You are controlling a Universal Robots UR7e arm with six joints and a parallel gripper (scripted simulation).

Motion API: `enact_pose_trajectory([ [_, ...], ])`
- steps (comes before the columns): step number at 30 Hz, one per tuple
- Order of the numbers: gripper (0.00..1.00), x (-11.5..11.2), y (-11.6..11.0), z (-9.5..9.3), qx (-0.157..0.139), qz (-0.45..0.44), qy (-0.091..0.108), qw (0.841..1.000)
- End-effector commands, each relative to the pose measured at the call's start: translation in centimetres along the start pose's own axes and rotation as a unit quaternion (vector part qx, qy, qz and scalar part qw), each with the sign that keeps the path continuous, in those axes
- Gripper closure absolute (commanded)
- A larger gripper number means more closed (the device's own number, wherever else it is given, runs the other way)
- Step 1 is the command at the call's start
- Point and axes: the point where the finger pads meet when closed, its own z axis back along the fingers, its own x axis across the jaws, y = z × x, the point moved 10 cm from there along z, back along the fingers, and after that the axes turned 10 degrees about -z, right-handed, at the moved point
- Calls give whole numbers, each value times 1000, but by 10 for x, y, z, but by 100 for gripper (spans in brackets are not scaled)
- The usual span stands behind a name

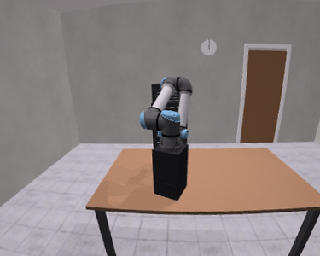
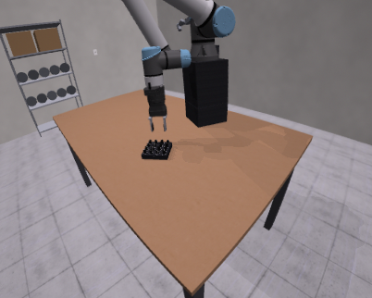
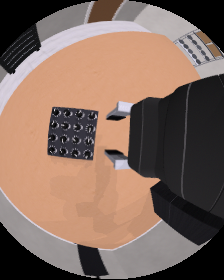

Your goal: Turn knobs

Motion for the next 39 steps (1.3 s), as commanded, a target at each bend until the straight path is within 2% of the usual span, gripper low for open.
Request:
enact_pose_trajectory([
  [1, 0, -1, 9, -1, 0, 53, 1, 999],
  [8, 0, -4, 24, -1, 0, 153, 1, 988],
  [15, 0, -7, 38, -1, 0, 241, 1, 971],
  [17, 0, -7, 38, -1, 0, 241, 1, 971],
  [19, 0, -9, 46, 0, 0, 285, 1, 959],
  [25, 0, -12, 57, 2, 0, 354, 1, 935],
  [32, 0, -16, 71, 5, 0, 436, 1, 900],
  [34, 0, -16, 71, 5, 0, 436, 1, 900],
  [36, 0, -18, 78, 7, 1, 477, 1, 879],
  [39, 0, -20, 83, 9, 1, 507, 1, 862],
])
